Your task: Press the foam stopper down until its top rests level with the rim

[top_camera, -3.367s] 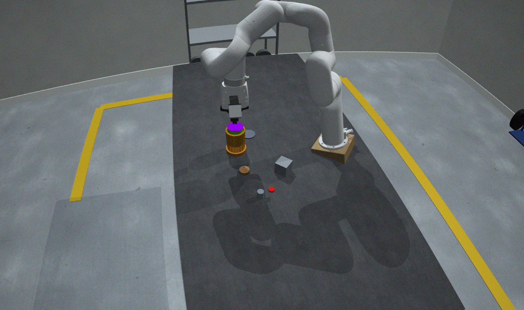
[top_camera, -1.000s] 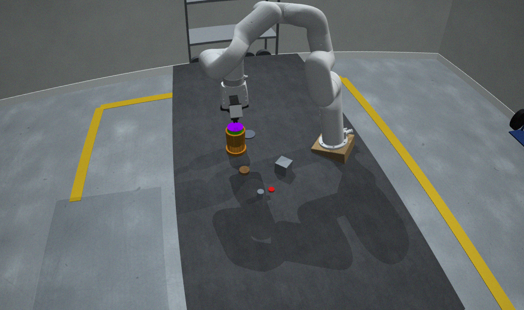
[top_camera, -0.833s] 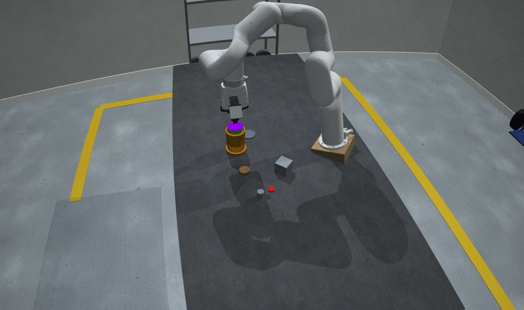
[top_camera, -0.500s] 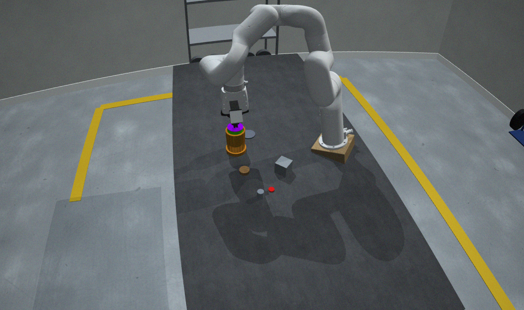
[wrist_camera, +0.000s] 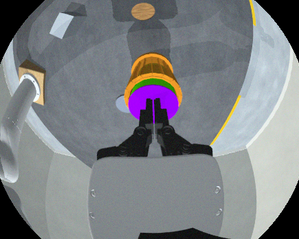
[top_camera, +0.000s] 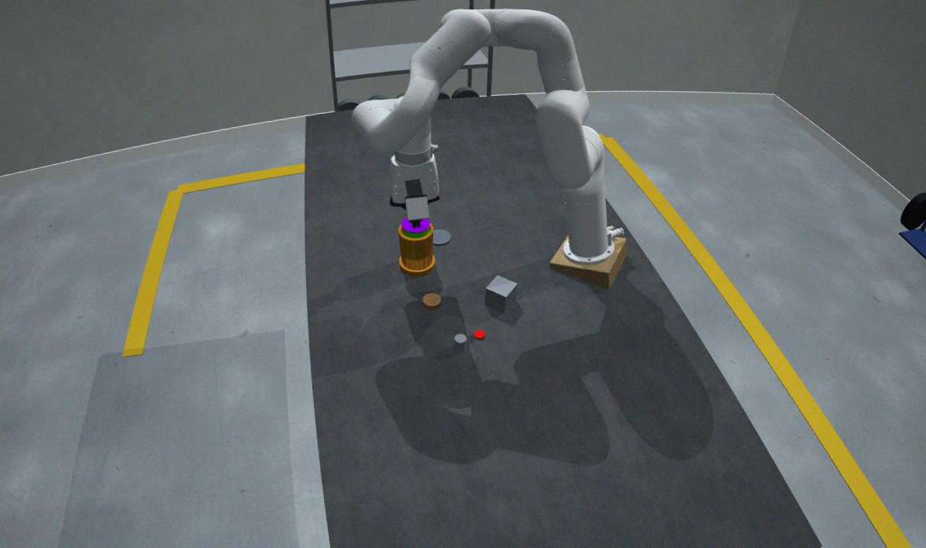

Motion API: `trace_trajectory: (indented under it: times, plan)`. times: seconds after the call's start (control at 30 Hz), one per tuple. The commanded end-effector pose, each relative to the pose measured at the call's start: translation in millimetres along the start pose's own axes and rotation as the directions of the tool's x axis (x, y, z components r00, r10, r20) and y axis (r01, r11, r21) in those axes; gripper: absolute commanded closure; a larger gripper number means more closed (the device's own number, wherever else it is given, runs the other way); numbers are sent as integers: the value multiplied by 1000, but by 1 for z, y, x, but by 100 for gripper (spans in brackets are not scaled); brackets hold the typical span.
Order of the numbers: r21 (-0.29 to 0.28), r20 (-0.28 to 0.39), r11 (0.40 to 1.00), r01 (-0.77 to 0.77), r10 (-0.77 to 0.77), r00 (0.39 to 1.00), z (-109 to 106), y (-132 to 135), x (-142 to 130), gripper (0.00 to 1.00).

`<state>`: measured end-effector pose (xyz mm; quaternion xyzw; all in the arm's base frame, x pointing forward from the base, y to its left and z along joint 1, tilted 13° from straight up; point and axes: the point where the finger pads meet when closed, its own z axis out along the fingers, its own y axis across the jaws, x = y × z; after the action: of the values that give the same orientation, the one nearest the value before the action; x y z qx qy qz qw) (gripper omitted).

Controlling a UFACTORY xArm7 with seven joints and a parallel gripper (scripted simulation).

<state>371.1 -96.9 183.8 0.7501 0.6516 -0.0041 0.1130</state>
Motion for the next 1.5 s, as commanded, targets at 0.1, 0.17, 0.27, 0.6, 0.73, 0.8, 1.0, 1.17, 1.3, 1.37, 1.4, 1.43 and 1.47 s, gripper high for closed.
trace_trajectory:
  times: [0.1, 0.17, 0.27, 0.6, 0.73, 0.8, 1.0, 1.17, 1.3, 1.37, 1.4, 1.43, 1.47]
  plan:
    - [-3, 1, 1000, 0, 0, 1000, 1, 1, 0, 100]
    - [-3, 1, 1000, 0, 0, 1000, 2, 1, 0, 100]
    - [-3, 1, 1000, 0, 0, 1000, 3, 1, 0, 100]
    - [-3, 1, 1000, 0, 0, 1000, 9, 1, 0, 100]
    - [-3, 1, 1000, 0, 0, 1000, 10, 1, 0, 100]
    - [-3, 1, 1000, 0, 0, 1000, 11, 1, 0, 100]
    - [-3, 1, 1000, 0, 0, 1000, 15, 1, 0, 100]
    - [-3, 1, 1000, 0, 0, 1000, 17, 1, 0, 100]
    - [-3, 1, 1000, 0, 0, 1000, 18, 1, 0, 100]
    - [-3, 1, 1000, 0, 0, 1000, 18, 1, 0, 100]
    - [-3, 1, 1000, 0, 0, 1000, 18, 1, 0, 100]
    - [-3, 1, 1000, 0, 0, 1000, 19, 1, 0, 100]
    - [-3, 1, 1000, 0, 0, 1000, 19, 1, 0, 100]
